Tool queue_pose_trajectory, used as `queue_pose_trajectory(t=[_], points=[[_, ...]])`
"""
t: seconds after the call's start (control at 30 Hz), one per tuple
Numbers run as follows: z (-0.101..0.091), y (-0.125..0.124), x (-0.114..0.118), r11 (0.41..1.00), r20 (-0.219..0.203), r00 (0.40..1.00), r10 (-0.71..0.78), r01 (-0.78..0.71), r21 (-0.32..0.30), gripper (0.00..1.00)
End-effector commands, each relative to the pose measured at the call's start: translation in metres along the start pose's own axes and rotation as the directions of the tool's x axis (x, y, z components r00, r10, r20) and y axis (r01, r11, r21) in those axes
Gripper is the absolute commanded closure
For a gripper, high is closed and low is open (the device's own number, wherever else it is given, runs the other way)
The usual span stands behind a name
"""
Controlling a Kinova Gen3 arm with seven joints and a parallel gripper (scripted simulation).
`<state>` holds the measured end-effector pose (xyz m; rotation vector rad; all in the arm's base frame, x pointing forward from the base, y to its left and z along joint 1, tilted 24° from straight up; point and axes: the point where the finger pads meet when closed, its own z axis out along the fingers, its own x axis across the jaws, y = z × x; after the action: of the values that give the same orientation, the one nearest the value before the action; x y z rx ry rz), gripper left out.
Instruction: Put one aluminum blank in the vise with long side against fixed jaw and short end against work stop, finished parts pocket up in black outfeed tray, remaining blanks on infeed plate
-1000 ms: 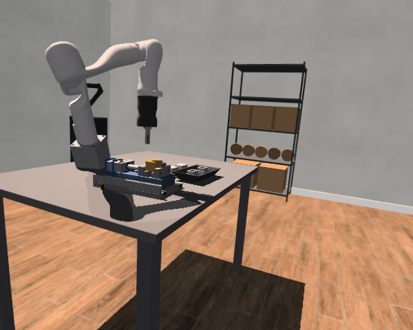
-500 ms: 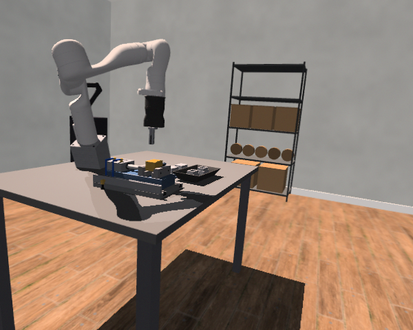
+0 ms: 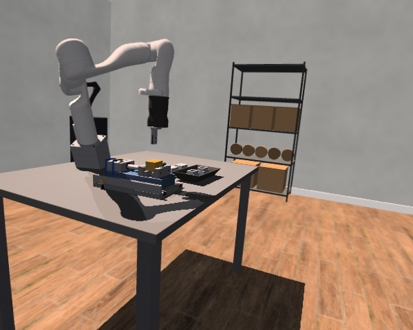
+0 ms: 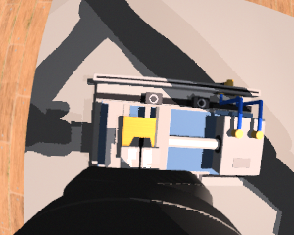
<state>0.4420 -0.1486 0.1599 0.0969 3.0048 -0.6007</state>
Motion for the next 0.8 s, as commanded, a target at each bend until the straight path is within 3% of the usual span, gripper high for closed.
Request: queue_pose_trajectory(t=[0.0,0.17,0.2,0.77], points=[[-0.0018,0.0013,-0.0046,1.0,0.01,1.0,0.021,-0.022,0.002,1.0],[-0.0019,0.0014,-0.0048,1.0,0.01,1.0,0.026,-0.026,0.002,1.0],[-0.0019,0.0014,-0.0048,1.0,0.01,1.0,0.026,-0.026,0.002,0.0],[-0.0019,0.0014,-0.0048,1.0,0.01,1.0,0.026,-0.026,0.002,0.0]])
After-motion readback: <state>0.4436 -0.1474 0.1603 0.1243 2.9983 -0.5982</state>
